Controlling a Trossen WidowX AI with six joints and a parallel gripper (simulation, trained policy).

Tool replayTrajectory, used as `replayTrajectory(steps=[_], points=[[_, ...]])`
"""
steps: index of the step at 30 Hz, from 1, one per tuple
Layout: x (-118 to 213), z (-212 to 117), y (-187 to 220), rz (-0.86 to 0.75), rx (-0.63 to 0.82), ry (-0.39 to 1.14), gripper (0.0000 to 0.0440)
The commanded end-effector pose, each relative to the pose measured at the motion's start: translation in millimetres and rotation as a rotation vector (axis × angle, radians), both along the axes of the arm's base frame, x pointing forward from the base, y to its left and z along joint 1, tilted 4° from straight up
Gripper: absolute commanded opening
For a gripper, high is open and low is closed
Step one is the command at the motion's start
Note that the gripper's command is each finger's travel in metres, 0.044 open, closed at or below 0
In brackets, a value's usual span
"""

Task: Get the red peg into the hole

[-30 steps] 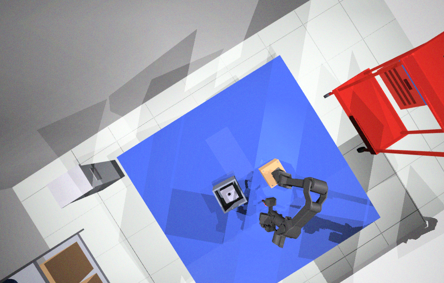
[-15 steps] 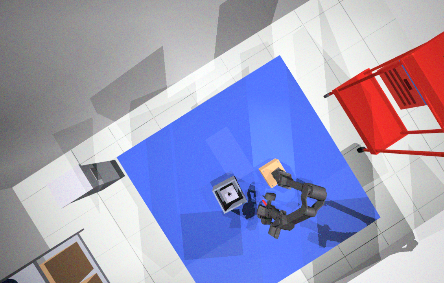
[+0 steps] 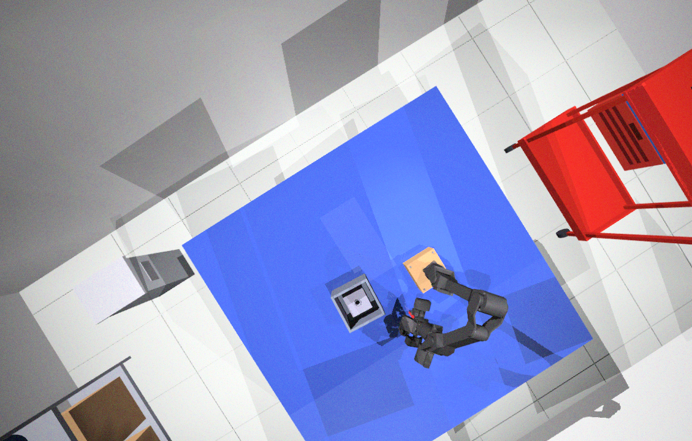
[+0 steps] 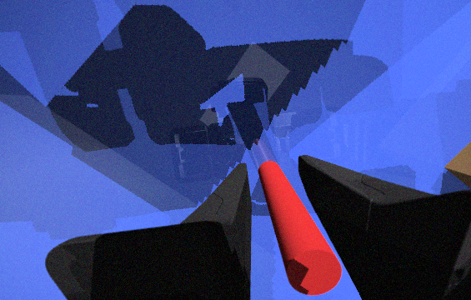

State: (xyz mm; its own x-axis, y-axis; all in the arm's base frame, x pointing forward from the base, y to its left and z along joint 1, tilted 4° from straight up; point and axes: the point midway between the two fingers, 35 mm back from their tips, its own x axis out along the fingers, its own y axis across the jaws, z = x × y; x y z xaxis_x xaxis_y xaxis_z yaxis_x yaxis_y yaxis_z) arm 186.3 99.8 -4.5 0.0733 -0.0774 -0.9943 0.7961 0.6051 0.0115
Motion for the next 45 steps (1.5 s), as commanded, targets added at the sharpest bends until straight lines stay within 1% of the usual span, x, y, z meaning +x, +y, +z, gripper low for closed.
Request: replayTrajectory(steps=[1, 2, 3, 8, 19, 32, 45], points=[[-1.2, -1.4, 0.5, -0.001, 0.017, 0.032, 0.0041], [-1.2, -1.4, 0.2, -0.002, 0.021, 0.039, 0.0015], [-1.2, -1.5, -0.3, -0.004, 0.024, 0.045, 0.0000], [12.8, 12.4, -6.2, 0.023, -0.009, -0.017, 0.0000], [37.7, 50.7, -25.4, 0.083, -0.093, -0.097, 0.0000], [72.9, 96.7, -56.2, 0.082, -0.161, -0.154, 0.0000], [97.0, 108.1, -105.1, 0.007, -0.181, -0.149, 0.0000]])
